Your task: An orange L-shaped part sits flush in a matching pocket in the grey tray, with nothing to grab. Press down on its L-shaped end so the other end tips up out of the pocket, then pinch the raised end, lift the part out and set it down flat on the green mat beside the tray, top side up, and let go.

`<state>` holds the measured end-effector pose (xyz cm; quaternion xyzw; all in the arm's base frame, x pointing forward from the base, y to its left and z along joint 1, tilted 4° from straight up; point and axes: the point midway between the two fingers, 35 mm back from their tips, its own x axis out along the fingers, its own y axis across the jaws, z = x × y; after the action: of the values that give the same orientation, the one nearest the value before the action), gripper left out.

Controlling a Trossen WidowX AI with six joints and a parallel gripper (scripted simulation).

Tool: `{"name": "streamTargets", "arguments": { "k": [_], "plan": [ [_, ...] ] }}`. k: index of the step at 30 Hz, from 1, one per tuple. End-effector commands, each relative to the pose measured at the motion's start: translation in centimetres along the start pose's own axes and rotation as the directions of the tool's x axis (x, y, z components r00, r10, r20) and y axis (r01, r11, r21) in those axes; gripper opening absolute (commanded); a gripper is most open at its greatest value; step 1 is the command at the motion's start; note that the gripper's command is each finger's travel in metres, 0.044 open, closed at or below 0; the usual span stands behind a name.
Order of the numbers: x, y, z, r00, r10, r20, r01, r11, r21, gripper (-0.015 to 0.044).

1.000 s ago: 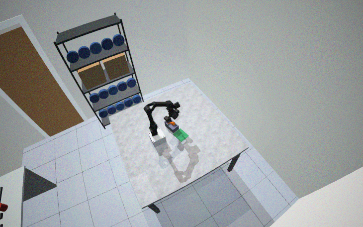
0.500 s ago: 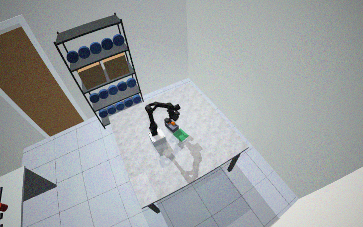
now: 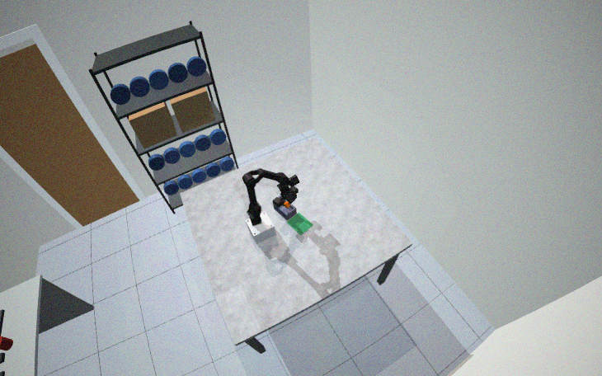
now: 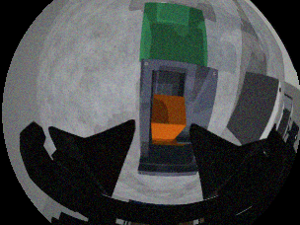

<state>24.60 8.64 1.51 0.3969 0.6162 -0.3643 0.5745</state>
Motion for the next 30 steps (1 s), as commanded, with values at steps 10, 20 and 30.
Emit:
{"name": "streamTargets", "arguments": {
  "k": [10,20,30],
  "plan": [
    [1.4,-0.1,0.0,1.000,-0.001,0.000,0.001,1.000,0.000,0.0254],
    [1.4,-0.1,0.0,1.000,-0.001,0.000,0.001,1.000,0.000,0.0109],
    [1.4,-0.1,0.0,1.000,-0.001,0.000,0.001,1.000,0.000,0.0000]
  ]
}}
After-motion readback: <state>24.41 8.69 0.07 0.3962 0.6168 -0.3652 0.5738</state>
